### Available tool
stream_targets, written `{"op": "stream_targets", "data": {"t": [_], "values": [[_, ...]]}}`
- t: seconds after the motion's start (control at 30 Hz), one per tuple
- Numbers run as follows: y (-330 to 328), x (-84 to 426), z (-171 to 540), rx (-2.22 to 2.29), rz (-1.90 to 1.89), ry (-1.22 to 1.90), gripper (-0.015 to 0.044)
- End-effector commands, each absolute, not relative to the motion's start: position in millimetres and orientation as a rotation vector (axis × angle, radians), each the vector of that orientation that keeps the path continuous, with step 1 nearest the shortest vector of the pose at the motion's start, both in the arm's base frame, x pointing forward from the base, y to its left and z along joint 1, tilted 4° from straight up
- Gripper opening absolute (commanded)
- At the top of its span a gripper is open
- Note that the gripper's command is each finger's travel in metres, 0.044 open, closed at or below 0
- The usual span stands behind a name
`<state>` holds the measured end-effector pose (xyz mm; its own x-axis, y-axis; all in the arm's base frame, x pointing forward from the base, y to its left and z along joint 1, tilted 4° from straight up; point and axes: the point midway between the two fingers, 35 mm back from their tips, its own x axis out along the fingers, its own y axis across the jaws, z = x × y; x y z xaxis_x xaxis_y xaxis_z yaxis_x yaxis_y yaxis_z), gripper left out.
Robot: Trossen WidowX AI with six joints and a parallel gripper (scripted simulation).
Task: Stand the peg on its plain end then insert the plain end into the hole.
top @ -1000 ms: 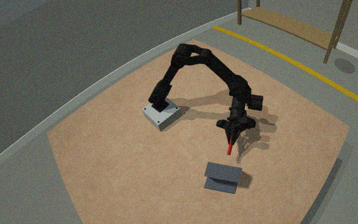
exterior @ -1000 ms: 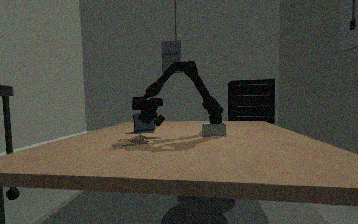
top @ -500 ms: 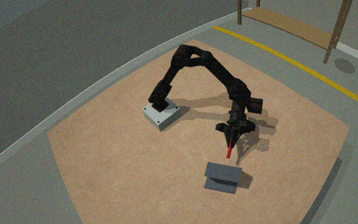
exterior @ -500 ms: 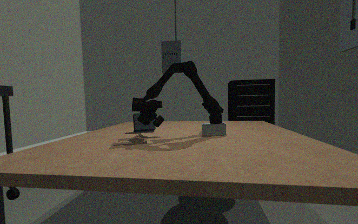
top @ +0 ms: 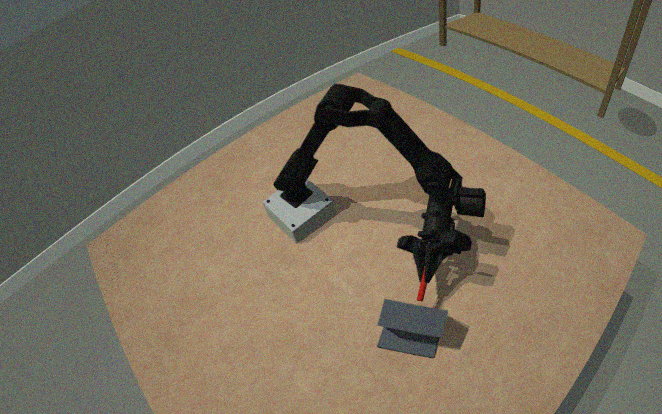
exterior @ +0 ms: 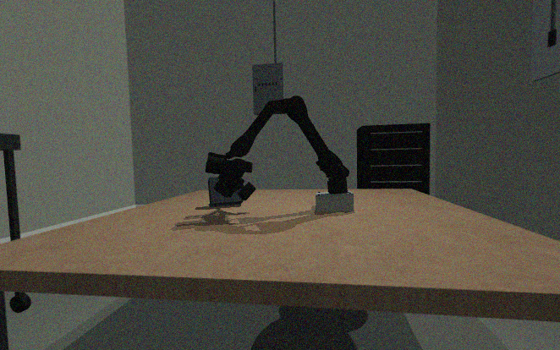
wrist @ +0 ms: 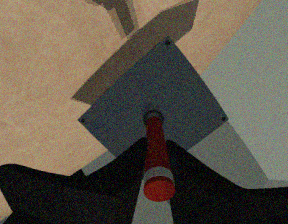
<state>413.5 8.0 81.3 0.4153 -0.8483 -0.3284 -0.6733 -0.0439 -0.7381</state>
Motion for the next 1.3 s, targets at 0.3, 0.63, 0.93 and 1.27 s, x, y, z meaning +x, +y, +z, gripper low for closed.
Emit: {"op": "stream_targets", "data": {"t": [0.3,0.63,0.93,1.27], "values": [[5.3,414.4,80.8,-1.776,-0.248,1.319,0.0000],[4.6,414.7,80.6,-1.776,-0.248,1.319,0.0000],[-0.2,416.2,78.9,-1.777,-0.248,1.319,0.0000],[-5.9,418.5,76.5,-1.777,-0.249,1.319,0.0000]]}}
